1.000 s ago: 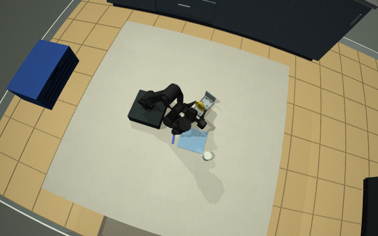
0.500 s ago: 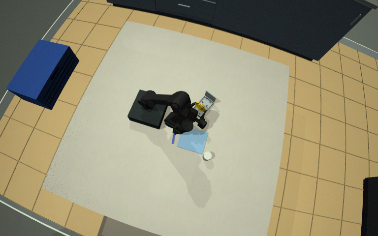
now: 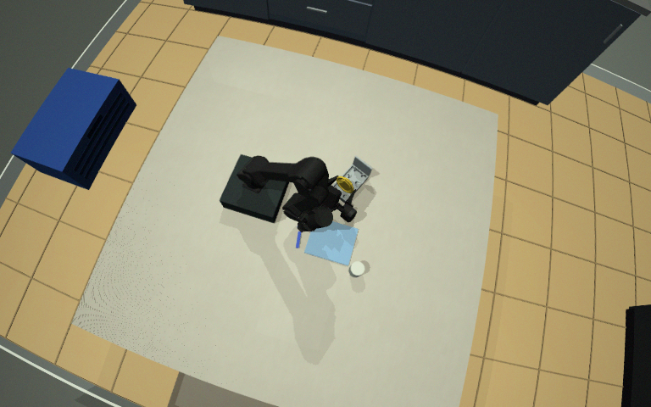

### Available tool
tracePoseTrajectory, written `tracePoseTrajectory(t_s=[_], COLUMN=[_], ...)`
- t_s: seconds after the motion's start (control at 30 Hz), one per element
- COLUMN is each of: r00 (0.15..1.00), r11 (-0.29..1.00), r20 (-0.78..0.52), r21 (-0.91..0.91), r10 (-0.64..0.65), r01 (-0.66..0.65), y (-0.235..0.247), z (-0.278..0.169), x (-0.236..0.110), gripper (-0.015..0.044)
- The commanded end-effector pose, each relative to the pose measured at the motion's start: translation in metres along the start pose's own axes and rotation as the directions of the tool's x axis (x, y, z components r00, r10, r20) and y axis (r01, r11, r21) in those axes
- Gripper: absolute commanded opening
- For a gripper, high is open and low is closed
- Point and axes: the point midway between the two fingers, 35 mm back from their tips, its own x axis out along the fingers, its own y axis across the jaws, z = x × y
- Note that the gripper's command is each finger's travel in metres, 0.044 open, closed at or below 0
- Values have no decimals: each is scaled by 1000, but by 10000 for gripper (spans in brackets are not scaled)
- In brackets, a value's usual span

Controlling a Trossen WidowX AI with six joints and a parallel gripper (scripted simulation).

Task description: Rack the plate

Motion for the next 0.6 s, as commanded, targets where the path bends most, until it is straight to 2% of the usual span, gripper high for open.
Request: tracePoseTrajectory(t_s=[0.0,0.37,0.57], r00=[1000,1000,1000], r11=[1000,1000,1000], r20=[0,0,0], r21=[0,0,0], r10=[0,0,0], r01=[0,0,0], y=[0,0,0], z=[0,0,0], x=[0,0,0], gripper=[105,394,400])
